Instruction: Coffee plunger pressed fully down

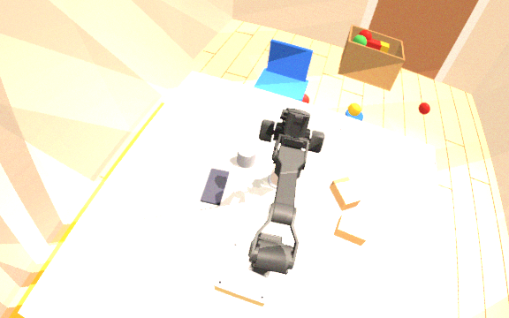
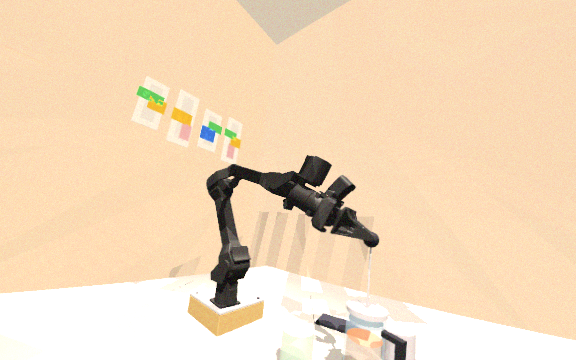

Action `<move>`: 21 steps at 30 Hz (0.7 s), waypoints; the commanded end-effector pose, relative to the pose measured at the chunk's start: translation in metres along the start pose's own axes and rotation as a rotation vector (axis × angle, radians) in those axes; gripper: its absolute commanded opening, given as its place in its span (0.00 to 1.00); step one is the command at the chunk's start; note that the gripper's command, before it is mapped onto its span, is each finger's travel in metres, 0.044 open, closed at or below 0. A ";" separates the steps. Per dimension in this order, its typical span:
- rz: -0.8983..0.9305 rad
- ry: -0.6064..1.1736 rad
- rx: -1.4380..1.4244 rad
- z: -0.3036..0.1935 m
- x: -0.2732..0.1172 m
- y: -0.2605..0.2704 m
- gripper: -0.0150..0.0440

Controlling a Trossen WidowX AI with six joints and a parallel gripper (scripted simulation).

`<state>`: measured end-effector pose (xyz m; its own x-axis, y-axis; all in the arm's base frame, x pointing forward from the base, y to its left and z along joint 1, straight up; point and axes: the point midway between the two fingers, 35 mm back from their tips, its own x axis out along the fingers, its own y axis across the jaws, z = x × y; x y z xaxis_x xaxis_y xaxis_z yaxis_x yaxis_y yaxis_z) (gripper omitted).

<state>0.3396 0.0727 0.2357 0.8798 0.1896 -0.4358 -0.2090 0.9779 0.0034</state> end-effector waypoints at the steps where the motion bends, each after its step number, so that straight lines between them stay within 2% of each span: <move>1: -0.002 0.055 -0.003 -0.022 0.011 0.000 0.47; 21: -0.002 0.054 -0.003 -0.049 0.029 0.000 0.47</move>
<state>0.3469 0.0744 0.2086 0.8890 0.1918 -0.4158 -0.2095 0.9778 0.0033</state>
